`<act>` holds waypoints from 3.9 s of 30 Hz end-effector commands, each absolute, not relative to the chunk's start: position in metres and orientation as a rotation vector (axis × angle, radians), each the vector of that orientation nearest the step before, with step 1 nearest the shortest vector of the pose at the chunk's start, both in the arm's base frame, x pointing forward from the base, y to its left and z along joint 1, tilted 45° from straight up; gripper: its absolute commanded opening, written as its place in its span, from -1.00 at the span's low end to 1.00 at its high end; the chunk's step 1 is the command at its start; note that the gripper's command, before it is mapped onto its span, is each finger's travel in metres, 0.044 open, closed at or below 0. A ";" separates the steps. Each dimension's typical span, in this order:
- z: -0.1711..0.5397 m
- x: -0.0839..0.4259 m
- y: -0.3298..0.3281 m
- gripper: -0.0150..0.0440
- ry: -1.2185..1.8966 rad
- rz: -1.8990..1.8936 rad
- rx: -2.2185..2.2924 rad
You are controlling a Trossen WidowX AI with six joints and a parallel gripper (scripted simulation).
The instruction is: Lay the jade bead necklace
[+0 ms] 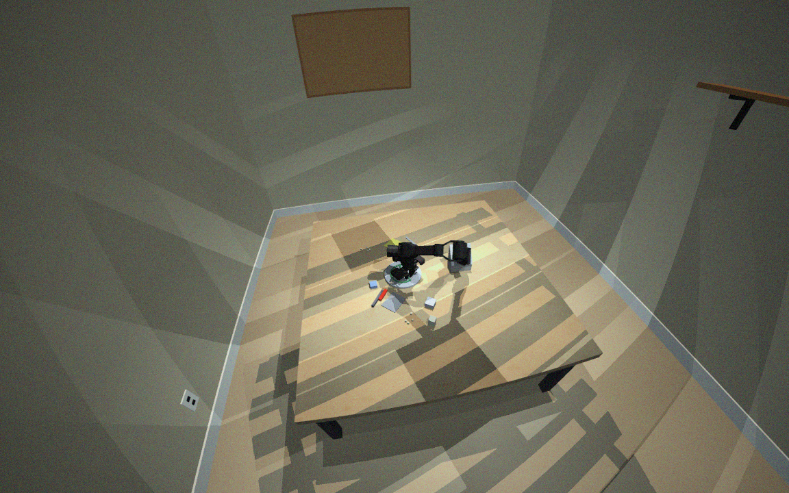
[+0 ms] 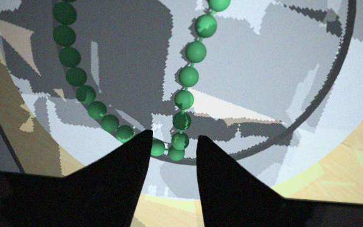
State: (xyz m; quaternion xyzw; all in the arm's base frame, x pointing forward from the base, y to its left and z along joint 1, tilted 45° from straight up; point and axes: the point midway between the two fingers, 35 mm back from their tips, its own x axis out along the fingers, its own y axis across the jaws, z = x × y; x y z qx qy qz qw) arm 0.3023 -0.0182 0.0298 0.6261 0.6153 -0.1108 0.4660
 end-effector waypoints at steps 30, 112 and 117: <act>0.027 0.301 -0.016 -0.49 1.518 -0.274 1.539; 0.037 0.285 -0.022 0.73 1.533 -0.371 1.635; 0.050 0.285 -0.043 0.29 1.534 -0.610 1.849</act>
